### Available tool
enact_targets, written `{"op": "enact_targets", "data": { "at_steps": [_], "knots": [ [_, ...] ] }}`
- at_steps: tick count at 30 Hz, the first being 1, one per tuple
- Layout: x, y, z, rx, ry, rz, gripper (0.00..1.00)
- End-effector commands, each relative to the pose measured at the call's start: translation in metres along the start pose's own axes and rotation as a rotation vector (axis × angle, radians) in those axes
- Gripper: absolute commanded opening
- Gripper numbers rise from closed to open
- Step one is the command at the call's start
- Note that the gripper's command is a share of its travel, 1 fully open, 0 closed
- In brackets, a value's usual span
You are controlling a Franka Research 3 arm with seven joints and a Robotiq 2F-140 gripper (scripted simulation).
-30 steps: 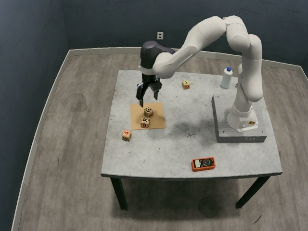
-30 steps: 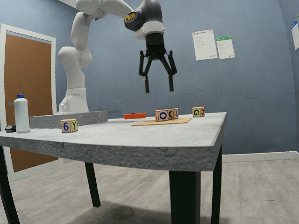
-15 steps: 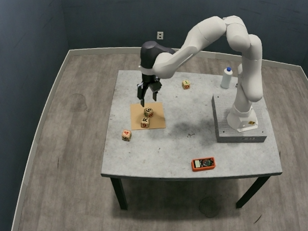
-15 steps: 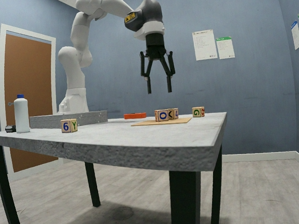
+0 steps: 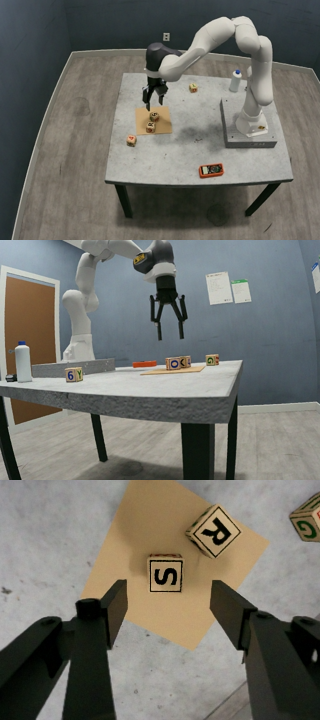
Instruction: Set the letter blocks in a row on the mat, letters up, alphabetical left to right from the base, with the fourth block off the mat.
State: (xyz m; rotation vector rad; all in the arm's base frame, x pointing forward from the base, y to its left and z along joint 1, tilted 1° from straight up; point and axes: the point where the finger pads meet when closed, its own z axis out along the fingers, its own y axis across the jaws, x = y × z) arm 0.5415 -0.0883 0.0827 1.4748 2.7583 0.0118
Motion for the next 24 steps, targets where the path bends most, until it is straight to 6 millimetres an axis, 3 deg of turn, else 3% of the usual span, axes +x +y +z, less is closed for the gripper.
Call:
{"op": "enact_targets", "data": {
  "at_steps": [1,24],
  "knots": [
    [0.001,-0.001,0.0,0.003,0.001,0.004,0.55],
    [0.001,-0.001,0.018,0.003,0.001,0.004,0.55]
  ]
}}
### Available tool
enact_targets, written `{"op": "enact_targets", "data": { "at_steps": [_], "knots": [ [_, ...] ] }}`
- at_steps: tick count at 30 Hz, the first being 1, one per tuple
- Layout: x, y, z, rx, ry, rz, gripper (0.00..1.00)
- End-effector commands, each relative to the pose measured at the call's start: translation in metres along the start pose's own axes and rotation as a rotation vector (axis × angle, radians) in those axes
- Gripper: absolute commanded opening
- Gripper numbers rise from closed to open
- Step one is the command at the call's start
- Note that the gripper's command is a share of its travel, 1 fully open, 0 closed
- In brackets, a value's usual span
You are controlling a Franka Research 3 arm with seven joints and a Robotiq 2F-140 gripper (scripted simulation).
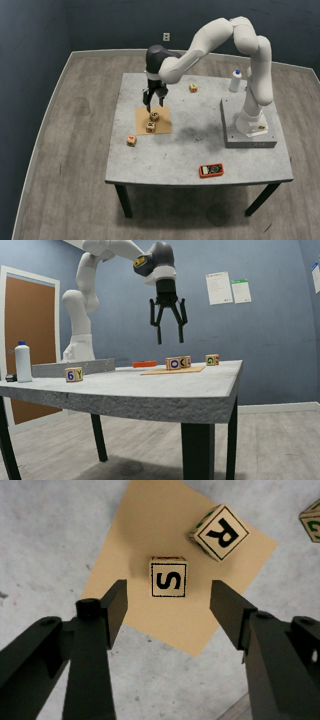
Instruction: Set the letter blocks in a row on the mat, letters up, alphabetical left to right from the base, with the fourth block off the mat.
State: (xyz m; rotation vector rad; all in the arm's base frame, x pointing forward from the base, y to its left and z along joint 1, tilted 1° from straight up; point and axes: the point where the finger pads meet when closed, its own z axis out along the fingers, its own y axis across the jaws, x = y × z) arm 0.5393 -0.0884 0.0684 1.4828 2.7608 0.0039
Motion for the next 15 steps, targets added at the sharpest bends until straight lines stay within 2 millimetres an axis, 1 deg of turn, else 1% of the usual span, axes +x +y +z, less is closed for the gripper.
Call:
{"op": "enact_targets", "data": {
  "at_steps": [1,15],
  "knots": [
    [0.0,0.001,0.003,-0.004,-0.002,0.001,0.55],
    [0.0,0.002,0.025,-0.004,-0.002,0.001,0.55]
  ]
}}
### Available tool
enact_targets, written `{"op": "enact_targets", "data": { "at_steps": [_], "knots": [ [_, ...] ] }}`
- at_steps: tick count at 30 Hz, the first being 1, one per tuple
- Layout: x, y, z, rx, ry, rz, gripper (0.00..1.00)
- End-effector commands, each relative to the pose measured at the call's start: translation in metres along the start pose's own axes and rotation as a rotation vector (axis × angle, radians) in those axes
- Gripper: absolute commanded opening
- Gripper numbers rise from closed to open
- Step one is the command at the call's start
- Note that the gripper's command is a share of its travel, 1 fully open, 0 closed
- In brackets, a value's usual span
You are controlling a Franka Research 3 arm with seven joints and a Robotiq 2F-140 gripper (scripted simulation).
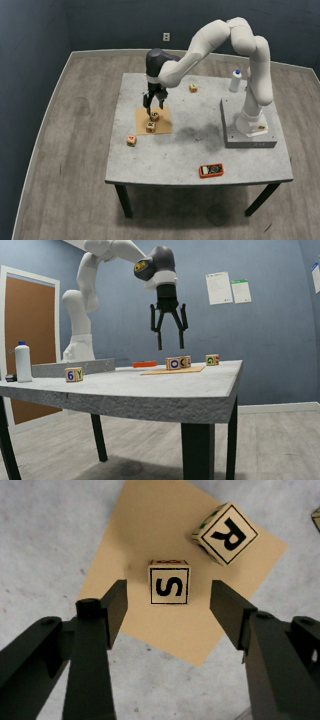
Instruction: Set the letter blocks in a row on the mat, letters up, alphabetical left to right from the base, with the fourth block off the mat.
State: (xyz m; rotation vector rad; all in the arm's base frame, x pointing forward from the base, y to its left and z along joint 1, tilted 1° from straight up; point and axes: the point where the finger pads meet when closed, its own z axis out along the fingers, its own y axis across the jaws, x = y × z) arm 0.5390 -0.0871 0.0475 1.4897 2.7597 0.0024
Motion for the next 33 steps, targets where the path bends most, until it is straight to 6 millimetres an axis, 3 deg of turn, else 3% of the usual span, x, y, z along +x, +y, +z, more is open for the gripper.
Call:
{"op": "enact_targets", "data": {
  "at_steps": [1,33],
  "knots": [
    [-0.001,0.001,0.006,-0.006,-0.004,-0.003,0.55],
    [-0.001,0.002,0.017,-0.006,-0.004,-0.003,0.55]
  ]
}}
